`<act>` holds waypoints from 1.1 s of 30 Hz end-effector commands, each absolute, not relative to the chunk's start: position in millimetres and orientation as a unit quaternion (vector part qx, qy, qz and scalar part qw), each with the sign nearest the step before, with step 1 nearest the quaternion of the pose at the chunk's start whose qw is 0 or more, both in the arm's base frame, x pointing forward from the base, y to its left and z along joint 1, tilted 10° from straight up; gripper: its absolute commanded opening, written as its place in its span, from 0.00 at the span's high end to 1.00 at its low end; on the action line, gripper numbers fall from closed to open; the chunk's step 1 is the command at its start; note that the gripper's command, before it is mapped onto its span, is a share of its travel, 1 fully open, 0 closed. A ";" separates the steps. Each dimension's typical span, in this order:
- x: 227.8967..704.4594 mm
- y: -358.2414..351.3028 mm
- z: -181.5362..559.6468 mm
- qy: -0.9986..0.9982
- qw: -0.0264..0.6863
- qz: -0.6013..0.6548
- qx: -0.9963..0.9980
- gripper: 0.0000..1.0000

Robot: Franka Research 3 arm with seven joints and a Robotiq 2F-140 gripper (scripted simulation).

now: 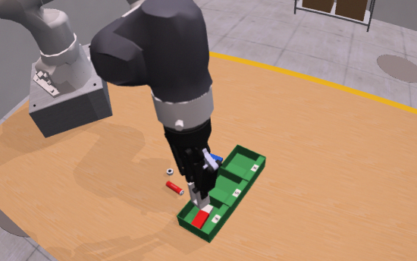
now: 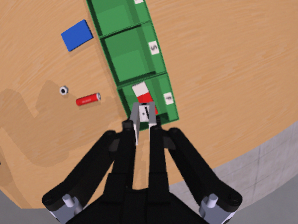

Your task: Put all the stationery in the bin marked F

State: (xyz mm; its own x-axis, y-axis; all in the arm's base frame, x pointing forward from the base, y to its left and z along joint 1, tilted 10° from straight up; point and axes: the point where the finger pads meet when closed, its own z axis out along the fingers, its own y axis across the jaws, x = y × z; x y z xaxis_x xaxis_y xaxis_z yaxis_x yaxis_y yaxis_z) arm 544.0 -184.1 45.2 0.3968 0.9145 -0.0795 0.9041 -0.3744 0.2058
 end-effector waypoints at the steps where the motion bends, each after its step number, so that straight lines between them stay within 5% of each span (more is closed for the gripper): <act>1: 545.4 -190.8 44.3 0.608 0.093 0.015 0.788 0.94; 33: 543.2 -189.1 43.8 0.647 0.083 0.009 0.757 0.94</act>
State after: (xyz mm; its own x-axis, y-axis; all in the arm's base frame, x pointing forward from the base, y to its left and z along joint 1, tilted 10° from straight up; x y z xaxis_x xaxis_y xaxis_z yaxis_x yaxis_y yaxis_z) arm 543.7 -188.5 44.2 0.1774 0.9796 -0.0940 0.9762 -0.1630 0.1432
